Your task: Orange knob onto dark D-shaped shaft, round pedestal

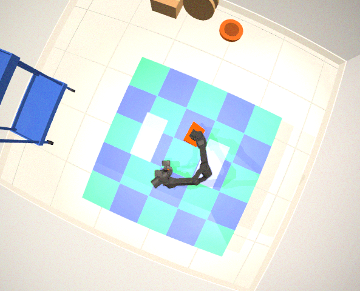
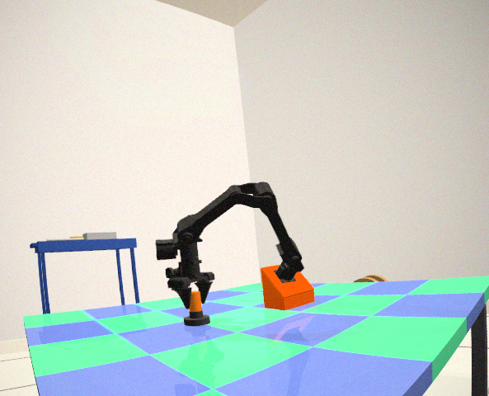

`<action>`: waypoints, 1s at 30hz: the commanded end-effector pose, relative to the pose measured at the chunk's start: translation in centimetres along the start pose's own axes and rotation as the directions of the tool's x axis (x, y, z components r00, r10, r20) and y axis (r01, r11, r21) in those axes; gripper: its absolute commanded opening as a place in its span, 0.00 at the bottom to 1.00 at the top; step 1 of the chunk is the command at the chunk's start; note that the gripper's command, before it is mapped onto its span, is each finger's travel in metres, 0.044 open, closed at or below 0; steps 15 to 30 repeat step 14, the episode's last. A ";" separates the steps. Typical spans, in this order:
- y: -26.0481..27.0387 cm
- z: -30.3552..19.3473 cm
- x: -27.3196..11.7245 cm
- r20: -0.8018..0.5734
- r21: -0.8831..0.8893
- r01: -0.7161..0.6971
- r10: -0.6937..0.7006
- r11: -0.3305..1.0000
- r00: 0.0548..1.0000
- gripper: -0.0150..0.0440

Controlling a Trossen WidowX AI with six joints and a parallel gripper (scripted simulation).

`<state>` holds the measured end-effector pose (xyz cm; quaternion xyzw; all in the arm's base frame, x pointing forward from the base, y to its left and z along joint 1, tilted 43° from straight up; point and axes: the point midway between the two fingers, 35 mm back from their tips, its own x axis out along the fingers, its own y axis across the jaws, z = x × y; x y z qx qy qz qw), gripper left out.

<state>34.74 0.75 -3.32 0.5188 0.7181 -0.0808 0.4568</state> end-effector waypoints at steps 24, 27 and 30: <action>-0.1 0.4 -9.2 0.012 -0.004 -0.001 0.001 1.000 1.000 1.00; -0.1 0.4 -9.2 0.012 -0.004 -0.001 0.001 1.000 1.000 1.00; -0.1 0.4 -9.2 0.012 -0.004 -0.001 0.001 1.000 1.000 1.00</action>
